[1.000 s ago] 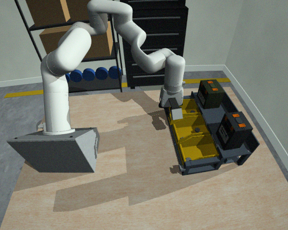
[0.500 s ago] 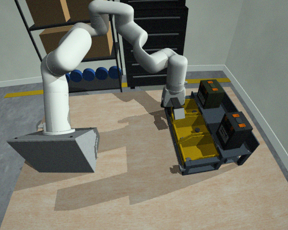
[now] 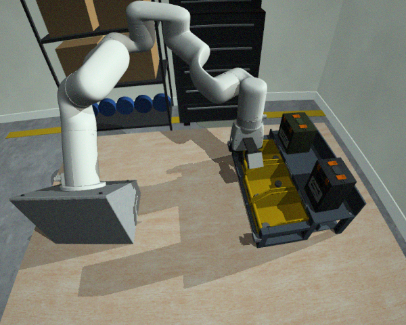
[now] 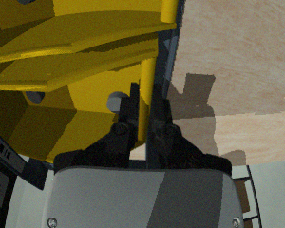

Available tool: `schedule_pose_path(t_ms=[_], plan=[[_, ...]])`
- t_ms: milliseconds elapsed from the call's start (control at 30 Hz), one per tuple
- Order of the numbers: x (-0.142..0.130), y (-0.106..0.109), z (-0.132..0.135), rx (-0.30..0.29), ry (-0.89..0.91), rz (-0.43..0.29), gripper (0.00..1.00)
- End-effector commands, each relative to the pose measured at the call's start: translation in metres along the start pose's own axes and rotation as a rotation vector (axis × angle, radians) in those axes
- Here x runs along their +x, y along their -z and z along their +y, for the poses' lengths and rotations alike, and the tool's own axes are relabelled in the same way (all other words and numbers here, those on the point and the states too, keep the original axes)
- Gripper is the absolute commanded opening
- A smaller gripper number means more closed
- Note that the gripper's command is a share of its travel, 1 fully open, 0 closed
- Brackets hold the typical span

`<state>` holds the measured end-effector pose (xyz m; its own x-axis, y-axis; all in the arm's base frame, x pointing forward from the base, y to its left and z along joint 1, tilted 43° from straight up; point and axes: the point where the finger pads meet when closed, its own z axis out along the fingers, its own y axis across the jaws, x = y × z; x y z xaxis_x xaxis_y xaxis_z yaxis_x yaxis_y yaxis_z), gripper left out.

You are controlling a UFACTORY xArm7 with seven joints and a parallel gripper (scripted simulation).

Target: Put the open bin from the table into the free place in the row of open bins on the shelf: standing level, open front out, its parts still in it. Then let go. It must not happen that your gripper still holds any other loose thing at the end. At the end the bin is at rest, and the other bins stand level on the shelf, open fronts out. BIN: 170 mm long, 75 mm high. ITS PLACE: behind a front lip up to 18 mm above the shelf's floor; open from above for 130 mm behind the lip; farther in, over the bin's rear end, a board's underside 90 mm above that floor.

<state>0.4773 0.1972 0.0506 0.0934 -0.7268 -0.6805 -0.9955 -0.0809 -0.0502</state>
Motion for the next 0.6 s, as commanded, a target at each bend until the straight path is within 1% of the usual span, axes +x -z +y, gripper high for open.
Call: schedule_pose_path(t_ms=[0,300,467,567], plan=[[0.0007,0.0023,-0.0040,0.005,-0.001,0.001,0.00],[0.0007,0.0023,-0.0040,0.005,-0.001,0.001,0.00],[0.0007,-0.0064,-0.0029,0.006,-0.001,0.001,0.00],[0.0007,-0.0064,-0.0029,0.006,-0.001,0.001,0.00]])
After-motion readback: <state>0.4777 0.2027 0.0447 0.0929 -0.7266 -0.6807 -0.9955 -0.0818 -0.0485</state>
